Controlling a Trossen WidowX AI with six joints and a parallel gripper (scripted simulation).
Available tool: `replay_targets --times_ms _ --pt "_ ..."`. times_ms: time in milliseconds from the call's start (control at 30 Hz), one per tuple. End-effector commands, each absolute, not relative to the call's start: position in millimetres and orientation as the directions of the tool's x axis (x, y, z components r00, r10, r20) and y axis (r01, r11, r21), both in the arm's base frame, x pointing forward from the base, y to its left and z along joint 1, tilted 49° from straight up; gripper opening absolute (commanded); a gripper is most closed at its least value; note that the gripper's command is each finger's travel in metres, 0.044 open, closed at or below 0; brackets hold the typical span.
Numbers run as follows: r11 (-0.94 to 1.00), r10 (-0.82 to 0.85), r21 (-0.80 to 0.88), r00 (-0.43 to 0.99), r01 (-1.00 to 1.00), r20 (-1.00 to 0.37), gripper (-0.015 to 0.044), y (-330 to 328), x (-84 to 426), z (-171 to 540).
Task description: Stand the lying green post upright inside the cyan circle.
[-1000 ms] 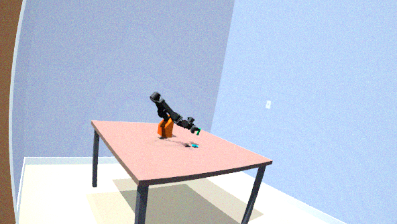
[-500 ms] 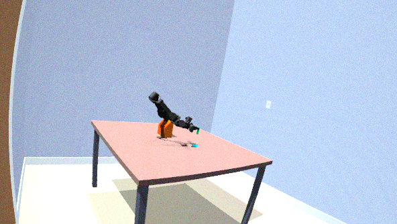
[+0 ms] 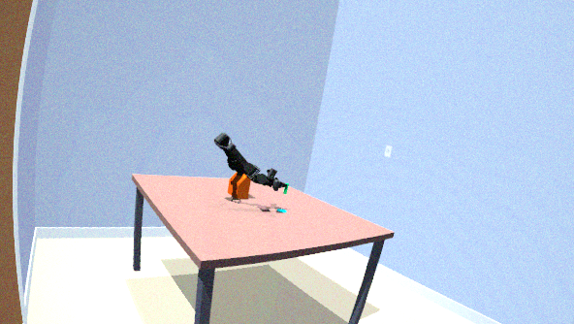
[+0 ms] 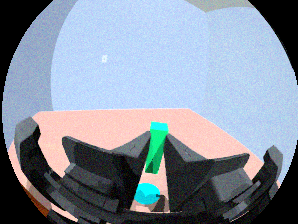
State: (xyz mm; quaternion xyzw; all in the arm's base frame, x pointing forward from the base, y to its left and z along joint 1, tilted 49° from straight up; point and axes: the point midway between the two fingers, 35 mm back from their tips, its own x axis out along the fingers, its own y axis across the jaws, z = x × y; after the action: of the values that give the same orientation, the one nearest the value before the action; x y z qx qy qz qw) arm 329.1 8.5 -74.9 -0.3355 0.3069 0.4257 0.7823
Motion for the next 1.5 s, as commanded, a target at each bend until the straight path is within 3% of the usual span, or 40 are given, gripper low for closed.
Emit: replay_targets --times_ms 0,733,1367,1467 --pt "0.409 0.463 -0.267 0.450 -0.873 -0.763 0.0023 9 329 -75" --pt "0.408 0.461 -0.264 0.447 -0.874 -0.767 0.0023 -56 315 -132" --pt "0.412 0.455 -0.260 0.445 -0.873 -0.771 0.0023 -71 313 -147" --pt "0.412 0.455 -0.260 0.445 -0.873 -0.771 0.0101 -71 313 -147"
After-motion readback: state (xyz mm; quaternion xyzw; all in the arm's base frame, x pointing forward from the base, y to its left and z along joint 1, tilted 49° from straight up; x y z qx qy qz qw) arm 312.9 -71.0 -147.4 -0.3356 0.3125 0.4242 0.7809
